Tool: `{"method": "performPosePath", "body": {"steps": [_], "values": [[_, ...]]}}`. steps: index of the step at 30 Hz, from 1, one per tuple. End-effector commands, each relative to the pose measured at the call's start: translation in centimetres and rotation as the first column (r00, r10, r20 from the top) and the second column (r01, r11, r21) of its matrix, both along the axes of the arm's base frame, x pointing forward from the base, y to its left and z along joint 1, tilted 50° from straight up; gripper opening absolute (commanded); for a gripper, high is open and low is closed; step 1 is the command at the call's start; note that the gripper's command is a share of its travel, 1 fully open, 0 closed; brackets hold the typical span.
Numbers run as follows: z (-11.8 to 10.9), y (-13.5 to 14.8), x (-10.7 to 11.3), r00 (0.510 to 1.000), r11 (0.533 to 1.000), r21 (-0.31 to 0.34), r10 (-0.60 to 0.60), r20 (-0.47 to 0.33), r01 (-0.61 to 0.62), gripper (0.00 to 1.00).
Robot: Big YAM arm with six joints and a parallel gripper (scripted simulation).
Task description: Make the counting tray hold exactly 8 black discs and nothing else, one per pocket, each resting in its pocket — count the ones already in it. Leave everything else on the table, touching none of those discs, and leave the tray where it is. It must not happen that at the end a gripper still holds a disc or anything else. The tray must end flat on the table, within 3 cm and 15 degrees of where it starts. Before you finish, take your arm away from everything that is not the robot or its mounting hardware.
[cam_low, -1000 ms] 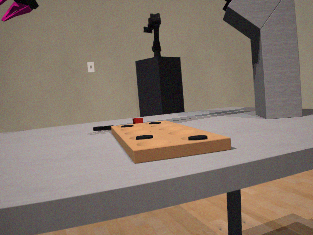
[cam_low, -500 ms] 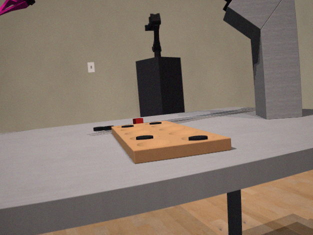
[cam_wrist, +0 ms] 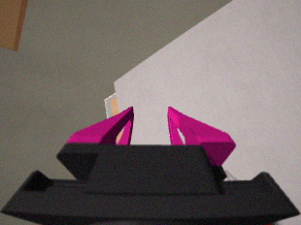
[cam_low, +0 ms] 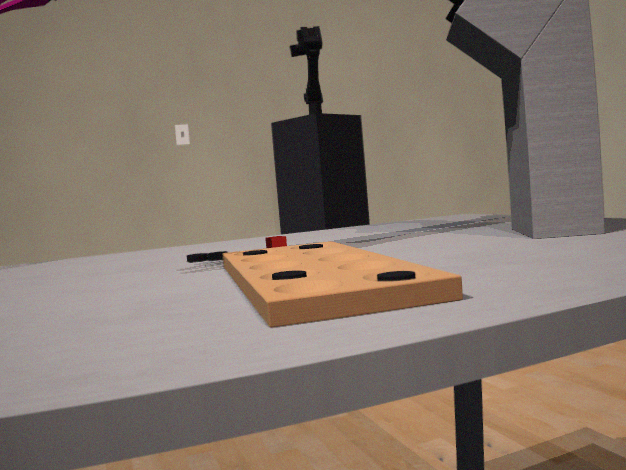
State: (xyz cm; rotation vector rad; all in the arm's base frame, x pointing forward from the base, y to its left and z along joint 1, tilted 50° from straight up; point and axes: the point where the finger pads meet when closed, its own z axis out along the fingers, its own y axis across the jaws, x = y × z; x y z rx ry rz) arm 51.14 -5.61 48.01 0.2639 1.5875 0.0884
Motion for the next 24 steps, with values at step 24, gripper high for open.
{"method": "performPosePath", "body": {"steps": [24], "values": [[4.6,5.6,0.9,0.99,0.973,-0.209,0.115,0.078,-0.096,0.44]]}}
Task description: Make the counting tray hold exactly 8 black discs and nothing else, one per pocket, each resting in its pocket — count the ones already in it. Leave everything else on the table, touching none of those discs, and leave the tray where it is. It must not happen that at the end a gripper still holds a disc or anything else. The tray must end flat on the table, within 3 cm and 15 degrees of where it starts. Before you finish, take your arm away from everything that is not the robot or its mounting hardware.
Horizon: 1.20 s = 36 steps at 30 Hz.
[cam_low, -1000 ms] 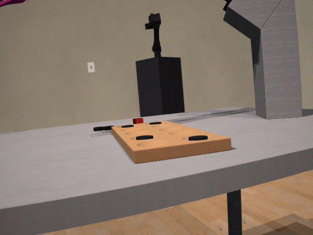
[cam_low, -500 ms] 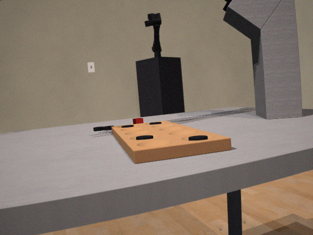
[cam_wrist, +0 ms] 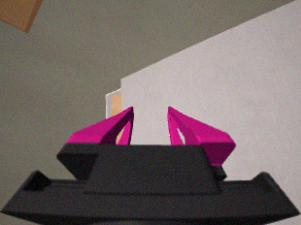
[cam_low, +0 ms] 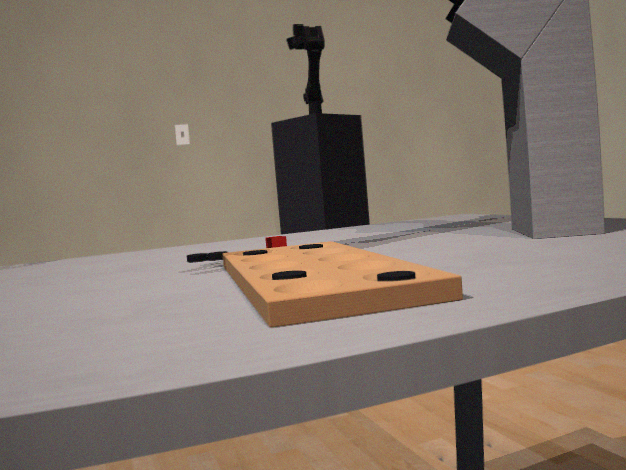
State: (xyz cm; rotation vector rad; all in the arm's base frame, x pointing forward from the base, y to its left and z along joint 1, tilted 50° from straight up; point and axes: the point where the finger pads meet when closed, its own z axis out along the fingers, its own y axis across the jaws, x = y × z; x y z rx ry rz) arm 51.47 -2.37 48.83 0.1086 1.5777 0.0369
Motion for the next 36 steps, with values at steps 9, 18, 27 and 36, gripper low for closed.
{"method": "performPosePath", "body": {"steps": [9,18,27,36], "values": [[3.6,1.0,0.6,0.998,0.997,-0.075,0.023,0.064,-0.018,0.44],[-7.2,-2.2,1.7,0.991,0.996,0.048,-0.068,-0.114,0.074,0.44],[-2.3,-0.8,0.8,0.999,0.998,0.048,-0.046,-0.025,0.047,0.44],[-11.6,-4.7,1.6,0.974,0.98,0.119,-0.138,-0.179,0.161,0.44]]}}
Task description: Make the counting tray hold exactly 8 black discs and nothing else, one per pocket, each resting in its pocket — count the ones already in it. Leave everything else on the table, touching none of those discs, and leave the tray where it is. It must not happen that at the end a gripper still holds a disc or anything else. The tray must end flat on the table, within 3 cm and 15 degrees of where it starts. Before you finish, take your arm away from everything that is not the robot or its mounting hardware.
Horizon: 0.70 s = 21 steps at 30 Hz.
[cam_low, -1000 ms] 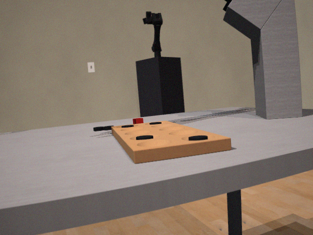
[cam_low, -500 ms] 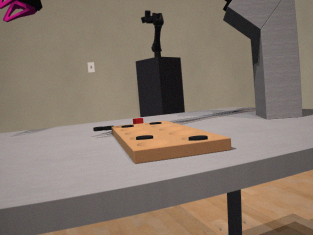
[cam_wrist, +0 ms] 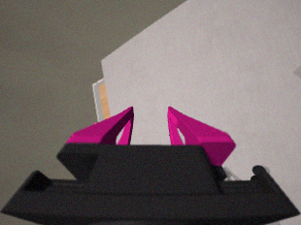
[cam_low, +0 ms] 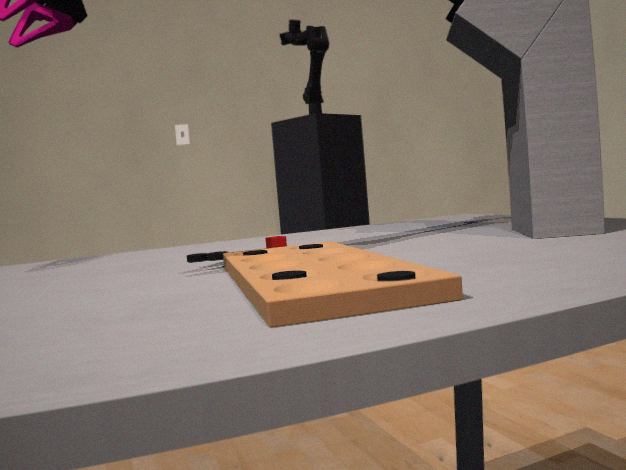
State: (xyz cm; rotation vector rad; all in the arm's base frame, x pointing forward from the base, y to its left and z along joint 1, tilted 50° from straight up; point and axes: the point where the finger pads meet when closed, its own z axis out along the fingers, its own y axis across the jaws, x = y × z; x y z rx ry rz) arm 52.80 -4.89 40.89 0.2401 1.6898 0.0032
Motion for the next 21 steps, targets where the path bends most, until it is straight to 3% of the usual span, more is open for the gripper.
{"method": "performPosePath", "body": {"steps": [1,3,4,6,7,12,13,15,16,20,21], "values": [[-4.0,-2.2,0.2,0.996,0.996,0.07,-0.054,-0.065,0.059,0.44],[-4.0,-2.1,0.2,0.997,0.996,0.071,-0.049,-0.065,0.054,0.44],[-1.8,-2.1,0.7,0.998,0.996,0.069,-0.05,-0.03,0.052,0.44],[-1.0,-1.0,0.9,1.0,0.997,0.068,-0.029,-0.008,0.029,0.44],[0.8,-0.8,0.0,0.999,0.998,0.066,-0.027,0.027,0.025,0.44],[1.0,-0.9,-0.1,0.999,0.998,0.065,-0.028,0.03,0.026,0.44],[-0.4,-0.8,-0.3,1.0,0.997,0.067,-0.028,0.009,0.027,0.44],[-0.4,-0.8,-0.3,1.0,0.997,0.067,-0.028,0.009,0.027,0.44],[-7.7,-4.5,-0.2,0.986,0.98,0.139,-0.126,-0.104,0.14,0.44],[-8.3,-4.4,-0.3,0.984,0.98,0.14,-0.121,-0.129,0.139,0.44],[-6.5,-4.5,0.2,0.987,0.981,0.14,-0.122,-0.1,0.135,0.44]]}}
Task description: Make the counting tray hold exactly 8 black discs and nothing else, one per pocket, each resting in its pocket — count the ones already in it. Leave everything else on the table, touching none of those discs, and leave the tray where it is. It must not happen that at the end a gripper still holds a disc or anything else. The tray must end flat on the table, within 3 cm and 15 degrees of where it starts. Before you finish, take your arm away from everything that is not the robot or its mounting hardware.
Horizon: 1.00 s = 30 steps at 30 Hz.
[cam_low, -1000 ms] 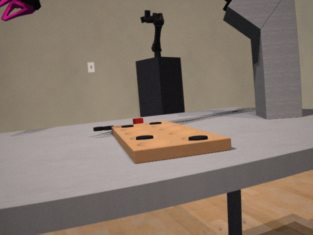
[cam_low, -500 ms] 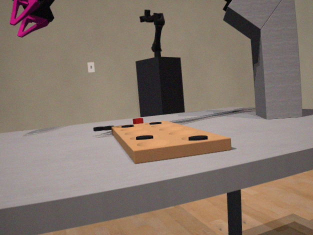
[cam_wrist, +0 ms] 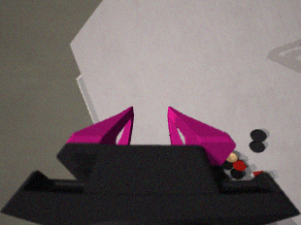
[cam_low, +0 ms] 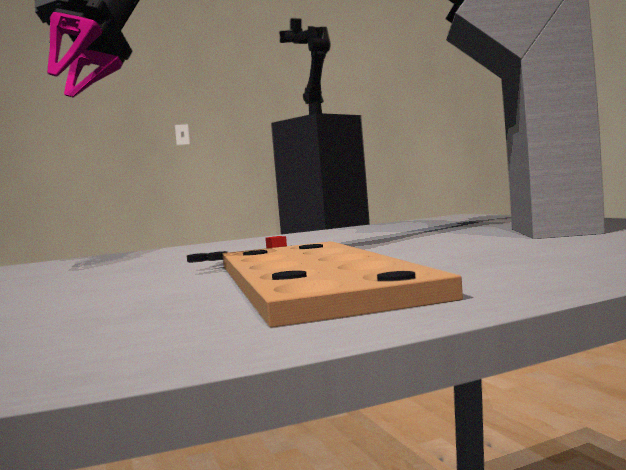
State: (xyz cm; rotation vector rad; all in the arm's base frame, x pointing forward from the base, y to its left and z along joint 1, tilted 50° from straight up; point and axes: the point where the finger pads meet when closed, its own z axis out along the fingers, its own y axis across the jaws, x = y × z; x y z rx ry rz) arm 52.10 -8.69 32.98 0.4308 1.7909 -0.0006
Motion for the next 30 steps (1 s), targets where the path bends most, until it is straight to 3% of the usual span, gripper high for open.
{"method": "performPosePath", "body": {"steps": [1,4,11,12,16,17,18,22,23,25,26,30], "values": [[2.1,-0.4,1.1,0.999,1.0,0.028,-0.011,0.042,0.01,0.44],[4.2,0.6,0.4,0.996,1.0,0.023,0.005,0.085,-0.007,0.44],[3.1,0.6,0.2,0.998,1.0,0.025,0.004,0.067,-0.006,0.44],[-3.8,-2.8,-0.3,0.994,0.99,0.097,-0.099,-0.034,0.102,0.44],[-4.3,-2.7,-0.5,0.994,0.99,0.1,-0.094,-0.057,0.1,0.44],[-2.8,-2.8,0.0,0.995,0.99,0.098,-0.095,-0.031,0.097,0.44],[-7.6,-4.6,-1.5,0.981,0.971,0.154,-0.17,-0.094,0.183,0.44],[-7.3,-4.5,-1.4,0.982,0.971,0.155,-0.167,-0.092,0.179,0.44],[-5.9,-4.7,-0.8,0.984,0.972,0.155,-0.167,-0.066,0.175,0.44],[-5.9,-4.7,-0.8,0.984,0.972,0.155,-0.167,-0.066,0.175,0.44],[-4.0,-3.2,-1.0,0.99,0.978,0.153,-0.14,-0.029,0.143,0.44],[-4.3,-3.1,-1.1,0.99,0.978,0.154,-0.14,-0.034,0.144,0.44]]}}
